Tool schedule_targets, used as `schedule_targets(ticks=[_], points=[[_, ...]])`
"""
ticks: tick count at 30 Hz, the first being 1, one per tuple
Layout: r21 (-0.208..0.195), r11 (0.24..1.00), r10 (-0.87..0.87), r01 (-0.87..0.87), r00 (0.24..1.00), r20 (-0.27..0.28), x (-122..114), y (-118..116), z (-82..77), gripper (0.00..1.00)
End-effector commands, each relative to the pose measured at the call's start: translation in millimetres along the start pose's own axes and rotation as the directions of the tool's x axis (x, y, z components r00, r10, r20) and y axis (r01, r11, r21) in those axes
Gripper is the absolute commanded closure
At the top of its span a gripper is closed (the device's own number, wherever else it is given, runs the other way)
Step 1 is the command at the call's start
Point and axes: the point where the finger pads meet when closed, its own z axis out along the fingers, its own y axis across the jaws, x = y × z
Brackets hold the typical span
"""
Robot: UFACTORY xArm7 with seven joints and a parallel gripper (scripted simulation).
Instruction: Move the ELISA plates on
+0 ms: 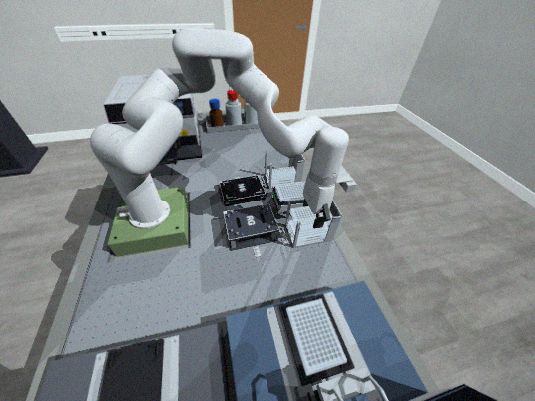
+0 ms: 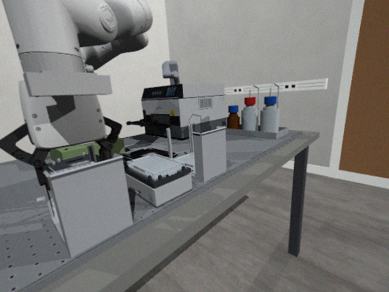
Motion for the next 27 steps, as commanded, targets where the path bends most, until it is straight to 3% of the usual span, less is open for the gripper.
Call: schedule_targets(ticks=[1, 27], points=[[-0.002, 1.000, 0.000, 0.000, 1.000, -0.004, 1.1, 0.8, 0.9, 1.00], [-0.002, 1.000, 0.000, 0.000, 1.000, -0.004, 1.1, 0.8, 15.5, 1.00]])
